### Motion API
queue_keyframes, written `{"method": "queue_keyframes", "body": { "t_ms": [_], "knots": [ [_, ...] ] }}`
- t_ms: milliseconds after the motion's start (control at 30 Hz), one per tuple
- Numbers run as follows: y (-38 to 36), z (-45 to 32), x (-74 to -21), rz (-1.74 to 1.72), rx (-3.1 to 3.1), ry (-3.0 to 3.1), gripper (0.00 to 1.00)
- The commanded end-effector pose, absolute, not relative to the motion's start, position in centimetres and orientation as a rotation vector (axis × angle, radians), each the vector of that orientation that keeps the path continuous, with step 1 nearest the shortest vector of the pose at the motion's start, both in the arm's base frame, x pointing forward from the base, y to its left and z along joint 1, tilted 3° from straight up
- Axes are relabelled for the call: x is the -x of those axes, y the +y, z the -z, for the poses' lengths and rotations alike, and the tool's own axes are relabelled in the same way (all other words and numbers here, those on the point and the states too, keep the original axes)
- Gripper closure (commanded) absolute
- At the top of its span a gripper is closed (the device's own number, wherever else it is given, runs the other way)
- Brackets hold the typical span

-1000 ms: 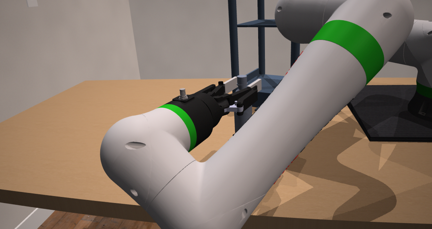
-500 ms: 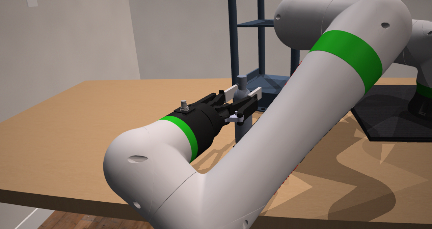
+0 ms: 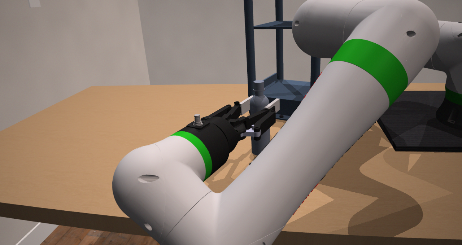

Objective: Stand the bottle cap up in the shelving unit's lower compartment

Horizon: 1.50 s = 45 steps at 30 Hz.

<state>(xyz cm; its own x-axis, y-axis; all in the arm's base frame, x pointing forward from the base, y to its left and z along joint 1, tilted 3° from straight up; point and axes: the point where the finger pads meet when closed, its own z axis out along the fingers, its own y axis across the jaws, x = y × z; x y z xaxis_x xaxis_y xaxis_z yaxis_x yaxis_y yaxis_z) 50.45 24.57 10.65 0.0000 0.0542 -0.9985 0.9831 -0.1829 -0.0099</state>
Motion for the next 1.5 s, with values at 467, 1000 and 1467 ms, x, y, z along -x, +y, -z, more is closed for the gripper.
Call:
{"method": "queue_keyframes", "body": {
  "t_ms": [467,1000,1467],
  "knots": [
    [24.61,-10.08,-50.45,1.321,-1.383,1.160,0.62],
    [24.61,-10.02,-50.45,1.321,-1.383,1.160,0.62],
    [24.61,-10.02,-50.45,1.321,-1.383,1.160,0.62]
  ]
}}
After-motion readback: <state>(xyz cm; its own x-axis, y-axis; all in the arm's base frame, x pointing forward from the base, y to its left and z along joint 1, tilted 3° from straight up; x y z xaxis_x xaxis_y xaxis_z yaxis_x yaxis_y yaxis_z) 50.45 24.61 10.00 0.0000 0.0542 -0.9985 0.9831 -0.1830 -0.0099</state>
